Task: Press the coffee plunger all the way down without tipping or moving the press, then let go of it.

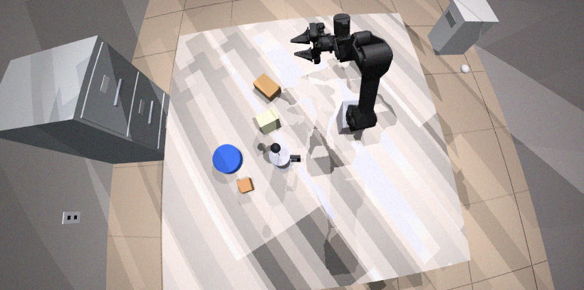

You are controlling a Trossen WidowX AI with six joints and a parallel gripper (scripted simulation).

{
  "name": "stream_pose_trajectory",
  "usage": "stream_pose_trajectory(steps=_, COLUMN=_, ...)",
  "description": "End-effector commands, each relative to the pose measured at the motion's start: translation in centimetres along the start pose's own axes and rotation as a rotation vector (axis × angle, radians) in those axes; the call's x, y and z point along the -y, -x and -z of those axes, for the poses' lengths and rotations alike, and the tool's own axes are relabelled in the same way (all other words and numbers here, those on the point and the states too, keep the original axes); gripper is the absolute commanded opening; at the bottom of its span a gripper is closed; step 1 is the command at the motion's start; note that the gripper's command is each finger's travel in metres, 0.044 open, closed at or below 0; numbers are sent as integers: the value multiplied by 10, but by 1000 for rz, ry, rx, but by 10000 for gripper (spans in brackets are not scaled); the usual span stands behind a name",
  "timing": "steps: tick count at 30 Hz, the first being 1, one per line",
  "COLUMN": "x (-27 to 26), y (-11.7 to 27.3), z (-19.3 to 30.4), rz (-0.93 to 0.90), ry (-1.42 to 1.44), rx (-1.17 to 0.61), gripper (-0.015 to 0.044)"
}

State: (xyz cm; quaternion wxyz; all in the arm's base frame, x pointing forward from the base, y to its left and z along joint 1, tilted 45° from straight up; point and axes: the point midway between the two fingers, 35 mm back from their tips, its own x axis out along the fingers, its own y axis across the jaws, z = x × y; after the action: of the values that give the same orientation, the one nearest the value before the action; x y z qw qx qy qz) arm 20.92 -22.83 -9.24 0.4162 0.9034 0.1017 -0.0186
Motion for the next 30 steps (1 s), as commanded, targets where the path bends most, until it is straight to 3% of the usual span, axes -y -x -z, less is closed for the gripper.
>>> stream_pose_trajectory(steps=1, x=-2, y=-1, z=1, rz=3, ry=10, rx=-3, gripper=426)
stream_pose_trajectory(steps=11, x=-75, y=-38, z=61, rz=83, ry=497, rx=-160, gripper=440)
stream_pose_trajectory(steps=21, x=-131, y=-65, z=192, rz=78, ry=1074, rx=-404, gripper=440)
stream_pose_trajectory(steps=30, x=-138, y=-52, z=303, rz=-4, ry=1453, rx=-595, gripper=440)
